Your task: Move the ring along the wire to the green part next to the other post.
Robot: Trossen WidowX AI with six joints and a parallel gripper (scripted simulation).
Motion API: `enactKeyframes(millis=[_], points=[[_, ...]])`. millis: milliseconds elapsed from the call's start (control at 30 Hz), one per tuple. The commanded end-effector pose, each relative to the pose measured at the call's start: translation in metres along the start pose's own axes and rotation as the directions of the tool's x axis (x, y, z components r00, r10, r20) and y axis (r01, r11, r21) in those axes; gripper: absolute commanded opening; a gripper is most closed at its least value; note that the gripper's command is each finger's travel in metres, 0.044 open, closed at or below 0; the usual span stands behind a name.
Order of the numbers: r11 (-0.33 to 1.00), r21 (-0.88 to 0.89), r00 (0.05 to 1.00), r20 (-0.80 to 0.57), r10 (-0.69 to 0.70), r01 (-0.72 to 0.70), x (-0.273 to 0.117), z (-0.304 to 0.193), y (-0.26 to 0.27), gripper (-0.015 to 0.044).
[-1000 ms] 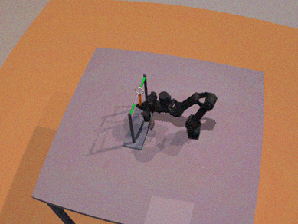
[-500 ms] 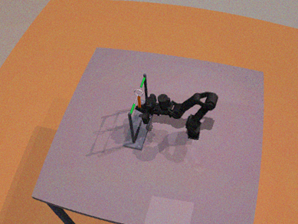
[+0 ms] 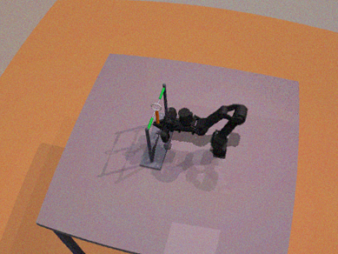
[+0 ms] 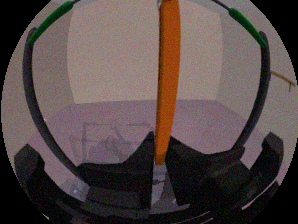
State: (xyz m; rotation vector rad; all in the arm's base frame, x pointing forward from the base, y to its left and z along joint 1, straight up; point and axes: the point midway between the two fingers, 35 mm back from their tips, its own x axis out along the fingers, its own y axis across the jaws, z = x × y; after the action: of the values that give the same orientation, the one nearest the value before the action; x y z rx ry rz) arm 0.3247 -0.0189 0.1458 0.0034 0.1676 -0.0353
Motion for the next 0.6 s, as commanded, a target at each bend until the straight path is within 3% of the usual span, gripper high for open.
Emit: enactKeyframes(millis=[0,567], points=[[1.0,-0.021,1.0,-0.001,0.003,-0.003,0.0,0.0,0.002,-0.015],[0.999,-0.038,1.0,-0.002,0.019,-0.019,-0.001,-0.001,0.017,-0.015]])
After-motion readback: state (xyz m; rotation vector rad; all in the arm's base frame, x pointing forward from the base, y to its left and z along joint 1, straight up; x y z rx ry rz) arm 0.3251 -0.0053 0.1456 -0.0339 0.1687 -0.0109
